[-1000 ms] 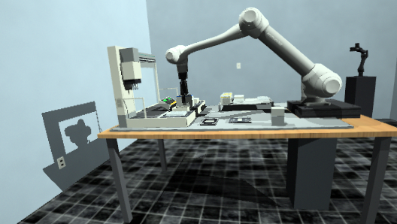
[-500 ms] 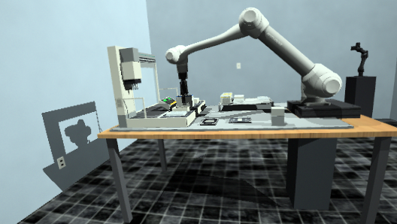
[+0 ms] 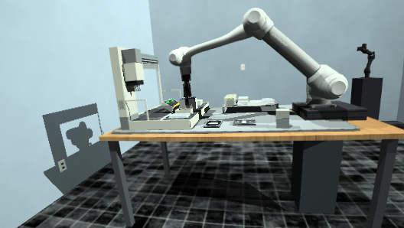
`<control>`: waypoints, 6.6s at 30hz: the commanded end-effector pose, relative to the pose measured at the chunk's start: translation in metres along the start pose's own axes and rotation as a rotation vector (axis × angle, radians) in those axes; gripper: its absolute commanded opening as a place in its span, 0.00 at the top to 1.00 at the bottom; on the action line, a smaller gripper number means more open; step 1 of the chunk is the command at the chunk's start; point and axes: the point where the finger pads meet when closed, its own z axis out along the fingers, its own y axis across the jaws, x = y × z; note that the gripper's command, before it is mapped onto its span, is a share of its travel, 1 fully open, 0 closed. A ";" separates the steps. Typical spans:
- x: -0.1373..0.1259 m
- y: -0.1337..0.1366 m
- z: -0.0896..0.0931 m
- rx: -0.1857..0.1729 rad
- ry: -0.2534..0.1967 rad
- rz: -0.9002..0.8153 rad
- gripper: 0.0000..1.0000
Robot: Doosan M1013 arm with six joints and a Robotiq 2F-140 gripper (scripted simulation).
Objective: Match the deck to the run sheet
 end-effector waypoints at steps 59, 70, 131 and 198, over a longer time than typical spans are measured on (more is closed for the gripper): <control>0.000 0.000 0.004 0.000 0.002 0.000 0.34; 0.000 0.000 -0.002 0.000 0.002 0.000 0.34; 0.000 0.000 -0.091 0.000 0.002 0.000 0.34; 0.000 0.000 -0.189 0.000 0.002 0.000 0.34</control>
